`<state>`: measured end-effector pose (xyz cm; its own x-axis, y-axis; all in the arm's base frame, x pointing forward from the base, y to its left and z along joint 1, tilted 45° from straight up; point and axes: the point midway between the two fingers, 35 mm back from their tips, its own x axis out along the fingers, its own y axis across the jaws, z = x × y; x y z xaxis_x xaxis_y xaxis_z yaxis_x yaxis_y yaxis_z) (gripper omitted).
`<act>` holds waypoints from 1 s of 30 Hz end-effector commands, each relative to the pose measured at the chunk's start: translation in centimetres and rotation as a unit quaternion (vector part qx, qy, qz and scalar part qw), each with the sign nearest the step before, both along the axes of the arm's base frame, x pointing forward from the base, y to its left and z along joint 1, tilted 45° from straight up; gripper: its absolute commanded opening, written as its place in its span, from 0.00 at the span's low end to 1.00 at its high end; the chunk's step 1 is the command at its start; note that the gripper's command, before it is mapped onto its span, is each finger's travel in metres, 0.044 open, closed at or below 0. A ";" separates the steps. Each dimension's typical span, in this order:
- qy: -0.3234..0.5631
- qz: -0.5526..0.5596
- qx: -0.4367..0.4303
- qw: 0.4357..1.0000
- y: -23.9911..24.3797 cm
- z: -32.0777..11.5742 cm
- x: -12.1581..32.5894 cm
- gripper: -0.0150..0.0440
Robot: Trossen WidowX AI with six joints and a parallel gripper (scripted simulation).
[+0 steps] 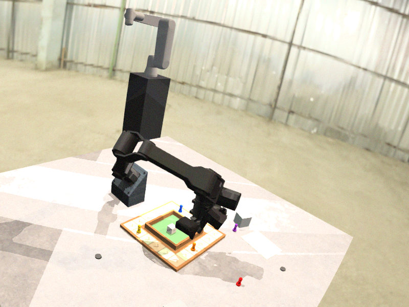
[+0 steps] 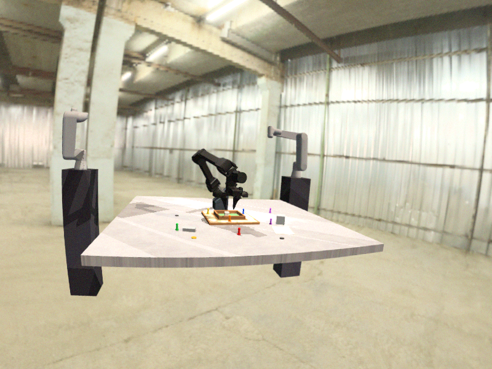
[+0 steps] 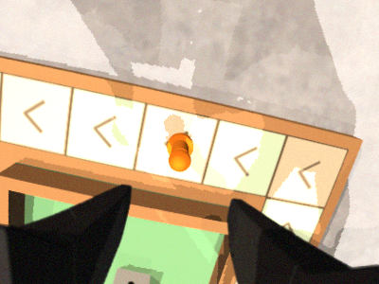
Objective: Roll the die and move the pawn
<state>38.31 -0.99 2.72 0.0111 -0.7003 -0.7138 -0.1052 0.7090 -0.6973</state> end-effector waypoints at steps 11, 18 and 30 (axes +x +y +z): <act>-0.010 -0.006 -0.002 1.000 -1.1 -1.4 0.4 0.59; -0.010 -0.006 -0.002 1.000 -1.9 -2.2 0.5 0.59; -0.010 -0.006 -0.002 1.000 -3.3 -3.6 0.5 0.59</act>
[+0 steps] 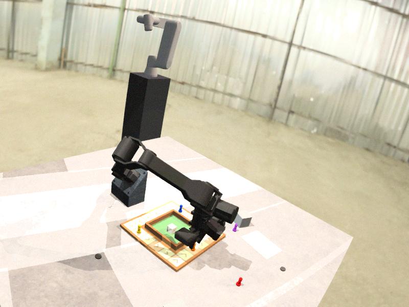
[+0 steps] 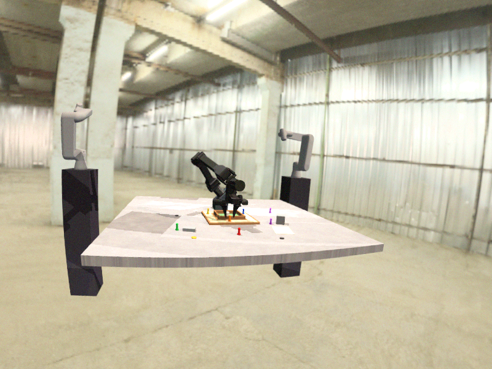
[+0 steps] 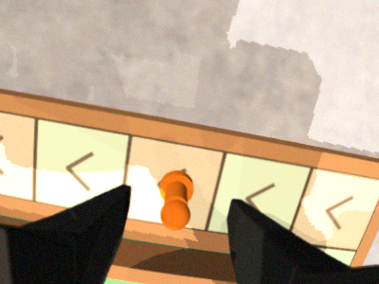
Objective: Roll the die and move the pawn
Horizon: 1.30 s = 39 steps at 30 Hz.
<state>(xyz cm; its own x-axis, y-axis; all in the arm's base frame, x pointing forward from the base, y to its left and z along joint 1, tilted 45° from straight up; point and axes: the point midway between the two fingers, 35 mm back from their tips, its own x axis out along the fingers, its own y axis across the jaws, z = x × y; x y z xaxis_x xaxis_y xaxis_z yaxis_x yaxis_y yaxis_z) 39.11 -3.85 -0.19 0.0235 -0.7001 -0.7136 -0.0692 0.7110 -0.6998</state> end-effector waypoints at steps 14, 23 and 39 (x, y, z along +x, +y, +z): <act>0.007 0.002 -0.003 1.000 -0.9 -1.2 -0.3 0.30; 0.007 0.002 -0.003 1.000 -0.7 -0.9 -0.2 0.25; 0.010 0.006 0.001 1.000 6.3 6.2 -0.2 0.25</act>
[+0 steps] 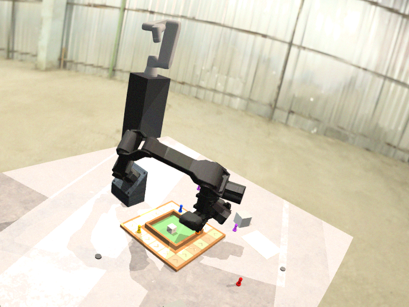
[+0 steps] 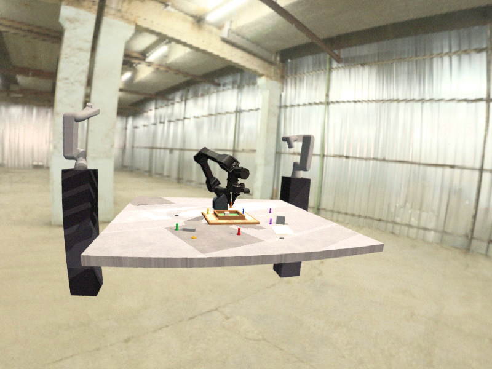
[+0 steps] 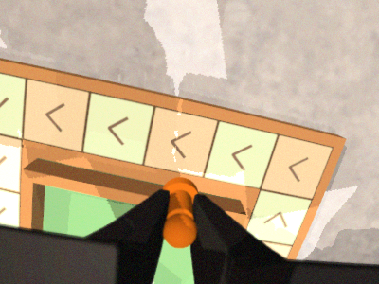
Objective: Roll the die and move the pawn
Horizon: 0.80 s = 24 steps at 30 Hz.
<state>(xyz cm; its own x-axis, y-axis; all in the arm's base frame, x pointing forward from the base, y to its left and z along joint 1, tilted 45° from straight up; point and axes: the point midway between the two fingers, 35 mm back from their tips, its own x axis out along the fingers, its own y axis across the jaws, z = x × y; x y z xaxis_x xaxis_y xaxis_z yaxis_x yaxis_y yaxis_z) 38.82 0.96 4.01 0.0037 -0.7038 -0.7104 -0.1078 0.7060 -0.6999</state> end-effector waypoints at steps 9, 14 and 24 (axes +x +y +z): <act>-0.013 -0.005 0.002 1.000 3.0 3.9 -0.3 0.25; -0.013 -0.005 0.002 1.000 3.5 0.6 0.0 0.25; -0.014 -0.005 0.003 1.000 4.4 -8.2 -0.5 0.25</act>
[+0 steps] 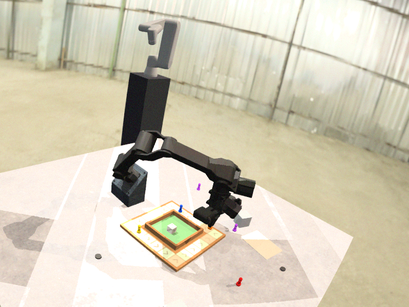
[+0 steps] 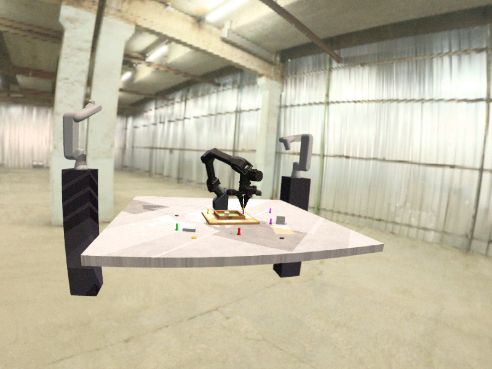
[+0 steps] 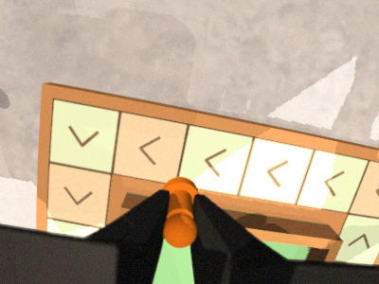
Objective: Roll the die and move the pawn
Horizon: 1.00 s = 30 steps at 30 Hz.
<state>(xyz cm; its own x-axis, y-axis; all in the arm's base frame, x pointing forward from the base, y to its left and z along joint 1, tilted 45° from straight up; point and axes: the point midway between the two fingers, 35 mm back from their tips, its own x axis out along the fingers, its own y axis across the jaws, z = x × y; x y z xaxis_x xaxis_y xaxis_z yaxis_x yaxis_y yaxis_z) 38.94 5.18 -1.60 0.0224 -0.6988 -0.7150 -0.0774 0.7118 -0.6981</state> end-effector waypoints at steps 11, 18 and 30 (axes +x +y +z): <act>0.004 0.000 -0.001 1.000 -1.5 -4.5 -0.5 0.25; 0.004 0.000 -0.002 1.000 -2.3 -5.2 -0.5 0.25; 0.004 0.000 -0.002 1.000 -3.4 -6.4 -0.5 0.25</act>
